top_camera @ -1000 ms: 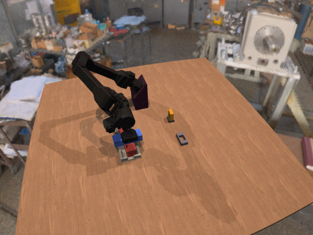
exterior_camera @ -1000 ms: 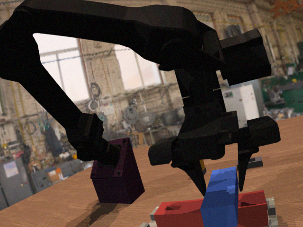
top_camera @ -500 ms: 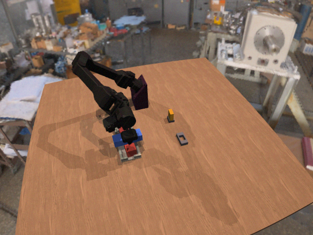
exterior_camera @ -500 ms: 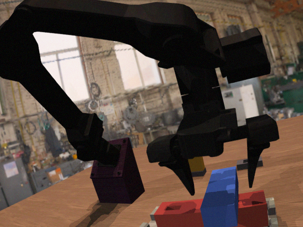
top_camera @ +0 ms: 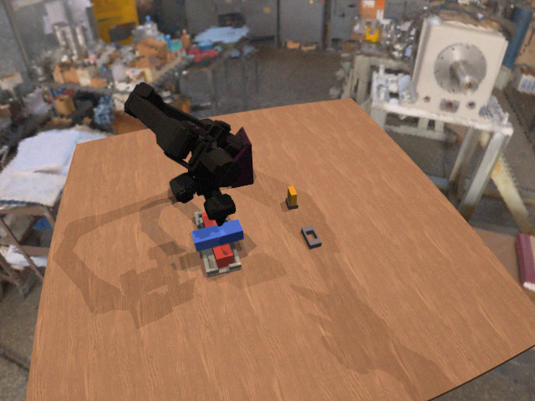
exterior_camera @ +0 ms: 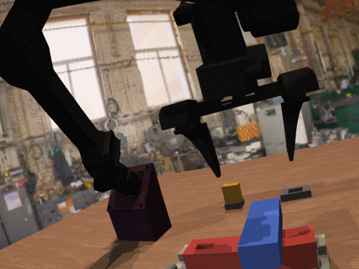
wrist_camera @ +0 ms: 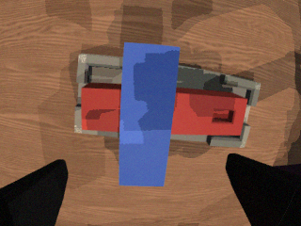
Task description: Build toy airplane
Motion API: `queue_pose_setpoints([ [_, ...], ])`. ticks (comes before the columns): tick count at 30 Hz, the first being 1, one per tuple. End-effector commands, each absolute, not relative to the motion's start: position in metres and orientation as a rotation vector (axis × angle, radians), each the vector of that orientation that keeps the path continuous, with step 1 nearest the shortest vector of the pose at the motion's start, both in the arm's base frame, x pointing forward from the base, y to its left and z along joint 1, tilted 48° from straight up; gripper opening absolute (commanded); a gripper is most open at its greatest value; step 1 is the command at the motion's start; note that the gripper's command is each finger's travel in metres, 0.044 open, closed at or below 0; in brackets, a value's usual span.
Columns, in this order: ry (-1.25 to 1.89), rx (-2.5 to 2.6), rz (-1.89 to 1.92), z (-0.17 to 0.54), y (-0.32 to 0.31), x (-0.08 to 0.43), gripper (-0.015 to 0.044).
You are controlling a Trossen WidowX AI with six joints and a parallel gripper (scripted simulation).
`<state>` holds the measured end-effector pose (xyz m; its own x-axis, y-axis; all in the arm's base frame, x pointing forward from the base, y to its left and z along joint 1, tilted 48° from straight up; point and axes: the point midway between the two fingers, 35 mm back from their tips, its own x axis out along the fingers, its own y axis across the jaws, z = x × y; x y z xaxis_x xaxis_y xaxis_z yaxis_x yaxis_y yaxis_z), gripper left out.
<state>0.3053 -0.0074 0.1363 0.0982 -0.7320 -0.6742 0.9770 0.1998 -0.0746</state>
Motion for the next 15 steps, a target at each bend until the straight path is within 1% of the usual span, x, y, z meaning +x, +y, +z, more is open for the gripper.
queue_pose_setpoints([
  [1, 0.832, 0.242, -1.223, 0.1369, -0.0057, 0.3056, 0.044],
  [11, 1.319, -0.534, -0.71, 0.1354, -0.0078, 0.3065, 0.044],
  [15, 1.375, -0.647, -0.621, 0.1351, -0.0081, 0.3067, 0.044],
])
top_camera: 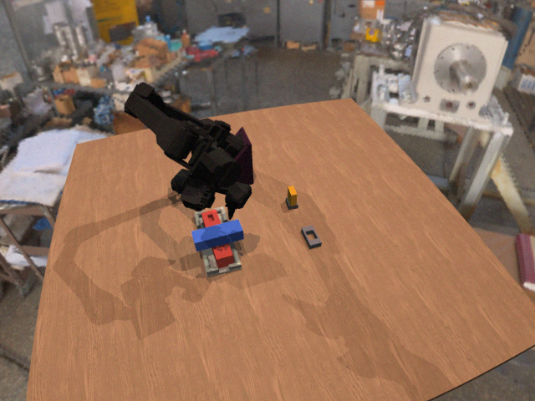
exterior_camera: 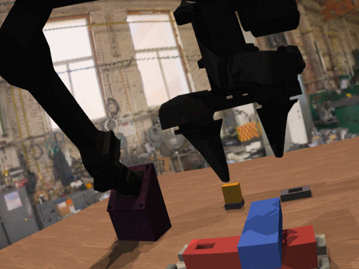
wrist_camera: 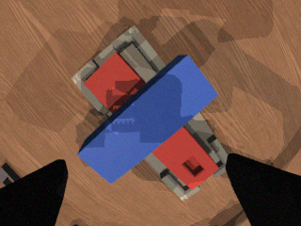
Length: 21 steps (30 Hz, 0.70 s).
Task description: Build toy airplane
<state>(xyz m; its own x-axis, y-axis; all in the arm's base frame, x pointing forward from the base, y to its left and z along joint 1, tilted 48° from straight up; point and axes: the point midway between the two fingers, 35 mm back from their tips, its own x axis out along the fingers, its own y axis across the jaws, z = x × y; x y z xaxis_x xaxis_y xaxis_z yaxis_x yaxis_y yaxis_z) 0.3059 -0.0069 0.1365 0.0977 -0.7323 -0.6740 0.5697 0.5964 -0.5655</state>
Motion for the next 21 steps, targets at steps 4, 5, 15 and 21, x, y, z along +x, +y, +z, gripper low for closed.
queue_pose_setpoints([
  [4, 1.375, -0.647, -0.621, 0.135, -0.008, 0.307, 0.044],
  [5, 1.375, -0.647, -0.621, 0.135, -0.008, 0.307, 0.044],
  [15, 1.375, -0.647, -0.621, 0.135, -0.008, 0.307, 0.044],
  [21, 1.38, -0.627, -0.582, 0.092, 0.039, 0.298, 0.044],
])
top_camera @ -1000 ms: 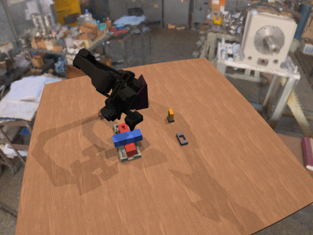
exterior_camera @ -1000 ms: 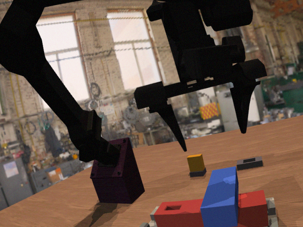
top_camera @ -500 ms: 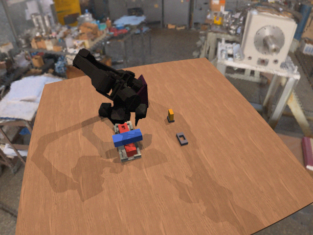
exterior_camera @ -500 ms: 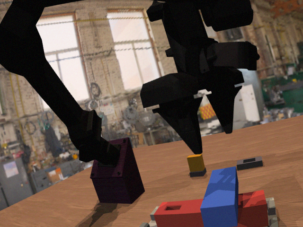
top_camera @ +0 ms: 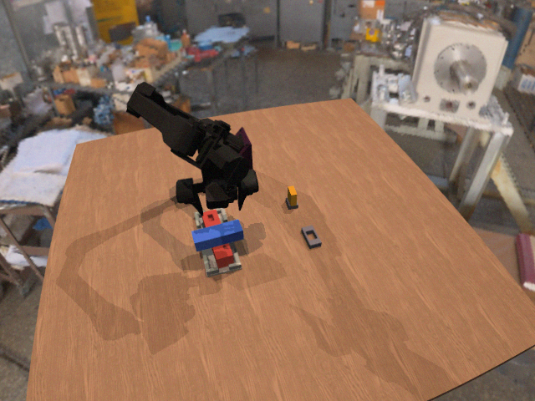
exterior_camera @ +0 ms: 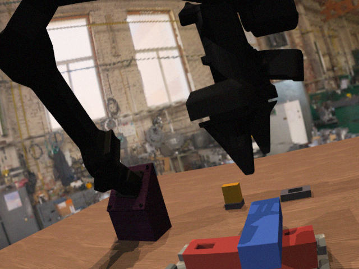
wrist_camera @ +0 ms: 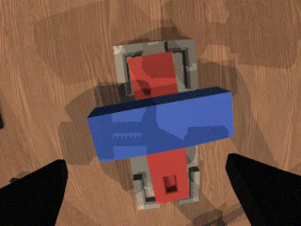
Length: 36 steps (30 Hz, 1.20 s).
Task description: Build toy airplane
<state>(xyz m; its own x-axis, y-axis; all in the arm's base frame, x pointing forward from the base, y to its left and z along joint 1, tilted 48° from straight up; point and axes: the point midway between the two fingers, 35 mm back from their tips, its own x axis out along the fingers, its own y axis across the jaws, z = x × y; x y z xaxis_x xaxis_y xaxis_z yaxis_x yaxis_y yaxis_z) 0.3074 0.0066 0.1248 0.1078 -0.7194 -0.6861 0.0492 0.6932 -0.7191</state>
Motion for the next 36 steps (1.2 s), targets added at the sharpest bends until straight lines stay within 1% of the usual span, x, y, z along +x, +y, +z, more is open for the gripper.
queue_pose_setpoints([
  [1, 1.383, -0.623, -0.574, 0.08, 0.052, 0.294, 0.044],
  [5, 1.392, -0.615, -0.559, 0.038, 0.094, 0.268, 0.044],
  [9, 1.382, -0.638, -0.576, -0.003, 0.125, 0.229, 0.044],
  [13, 1.384, -0.636, -0.6, -0.041, 0.146, 0.185, 0.044],
  [15, 1.383, -0.637, -0.609, -0.049, 0.149, 0.174, 0.044],
  [21, 1.383, -0.637, -0.609, -0.052, 0.147, 0.173, 0.044],
  [26, 1.381, -0.638, -0.611, -0.088, 0.109, 0.179, 0.044],
  [36, 1.38, -0.639, -0.612, -0.099, 0.096, 0.18, 0.044],
])
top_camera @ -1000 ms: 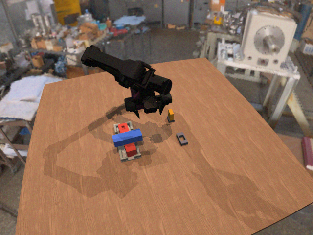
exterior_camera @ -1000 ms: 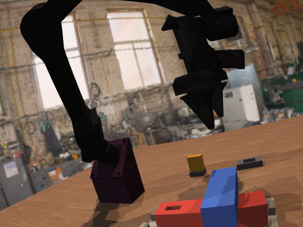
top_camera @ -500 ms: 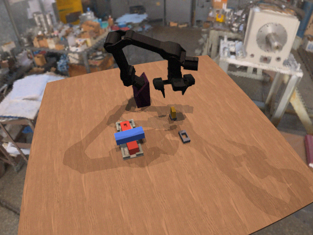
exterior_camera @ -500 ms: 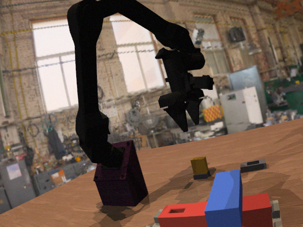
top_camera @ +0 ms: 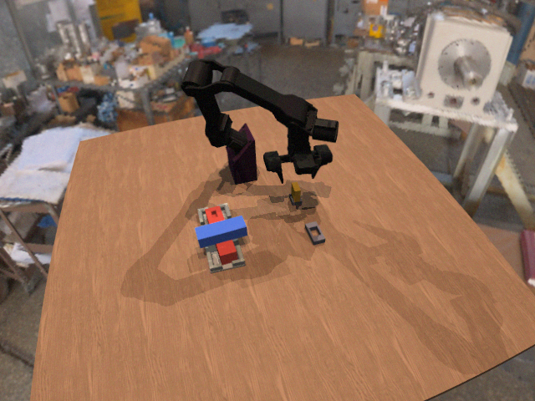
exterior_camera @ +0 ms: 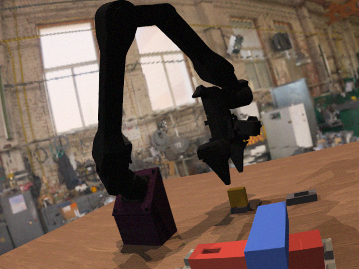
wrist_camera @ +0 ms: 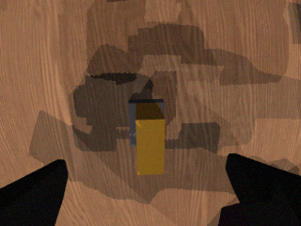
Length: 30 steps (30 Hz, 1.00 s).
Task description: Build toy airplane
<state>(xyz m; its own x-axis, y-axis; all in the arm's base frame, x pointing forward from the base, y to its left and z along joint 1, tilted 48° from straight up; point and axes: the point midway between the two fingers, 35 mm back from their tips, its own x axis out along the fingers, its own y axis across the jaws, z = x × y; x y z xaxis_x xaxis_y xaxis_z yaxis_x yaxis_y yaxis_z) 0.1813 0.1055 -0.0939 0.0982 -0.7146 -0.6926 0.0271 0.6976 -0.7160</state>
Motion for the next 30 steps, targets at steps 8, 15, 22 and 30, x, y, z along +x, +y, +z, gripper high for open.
queue_pose_setpoints([
  [8, 1.38, -0.639, -0.611, -0.104, 0.091, 0.181, 0.044],
  [15, 1.381, -0.641, -0.61, -0.112, 0.083, 0.183, 0.044],
  [22, 1.381, -0.645, -0.608, -0.119, 0.075, 0.184, 0.044],
  [30, 1.38, -0.642, -0.611, -0.128, 0.066, 0.185, 0.044],
])
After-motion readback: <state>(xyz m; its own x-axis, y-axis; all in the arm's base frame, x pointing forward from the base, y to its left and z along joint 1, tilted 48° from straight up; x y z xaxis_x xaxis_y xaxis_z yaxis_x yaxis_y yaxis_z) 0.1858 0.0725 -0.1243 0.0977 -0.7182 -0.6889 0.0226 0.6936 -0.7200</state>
